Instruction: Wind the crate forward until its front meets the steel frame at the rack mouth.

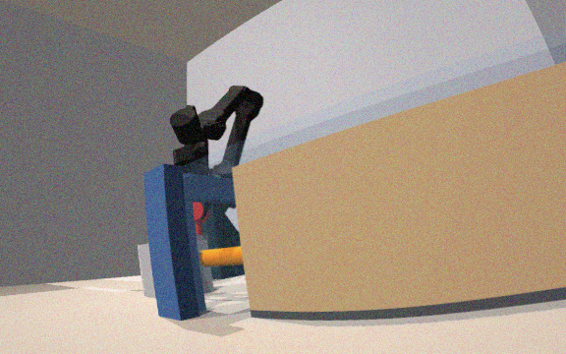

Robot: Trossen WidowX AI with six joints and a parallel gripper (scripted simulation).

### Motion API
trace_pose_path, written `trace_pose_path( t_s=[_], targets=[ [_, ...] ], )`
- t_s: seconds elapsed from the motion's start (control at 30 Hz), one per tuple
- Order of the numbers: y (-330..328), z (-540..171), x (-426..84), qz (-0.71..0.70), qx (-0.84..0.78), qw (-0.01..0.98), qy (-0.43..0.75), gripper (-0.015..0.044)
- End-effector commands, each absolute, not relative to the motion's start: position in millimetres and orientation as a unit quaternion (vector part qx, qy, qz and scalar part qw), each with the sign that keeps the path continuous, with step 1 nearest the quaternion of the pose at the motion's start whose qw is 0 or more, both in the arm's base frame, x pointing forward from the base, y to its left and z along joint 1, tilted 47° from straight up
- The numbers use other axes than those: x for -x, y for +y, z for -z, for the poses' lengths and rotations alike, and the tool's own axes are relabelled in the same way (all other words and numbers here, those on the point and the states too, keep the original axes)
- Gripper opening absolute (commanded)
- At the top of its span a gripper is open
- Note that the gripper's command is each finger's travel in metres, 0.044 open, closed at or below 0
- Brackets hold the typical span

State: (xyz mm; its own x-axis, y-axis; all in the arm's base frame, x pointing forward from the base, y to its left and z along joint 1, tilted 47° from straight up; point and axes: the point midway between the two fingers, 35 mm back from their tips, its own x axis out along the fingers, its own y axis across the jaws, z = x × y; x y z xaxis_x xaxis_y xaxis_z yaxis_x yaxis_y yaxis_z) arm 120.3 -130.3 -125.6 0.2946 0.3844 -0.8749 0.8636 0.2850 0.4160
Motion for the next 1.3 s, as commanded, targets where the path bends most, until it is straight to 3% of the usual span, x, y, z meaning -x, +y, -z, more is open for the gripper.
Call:
trace_pose_path(
  t_s=[0.0,1.27],
  targets=[
    [-131,131,-103,0.224,-0.554,0.563,0.571,0.0000],
    [-156,161,-57,0.226,-0.553,0.563,0.571,0.0000]
  ],
)
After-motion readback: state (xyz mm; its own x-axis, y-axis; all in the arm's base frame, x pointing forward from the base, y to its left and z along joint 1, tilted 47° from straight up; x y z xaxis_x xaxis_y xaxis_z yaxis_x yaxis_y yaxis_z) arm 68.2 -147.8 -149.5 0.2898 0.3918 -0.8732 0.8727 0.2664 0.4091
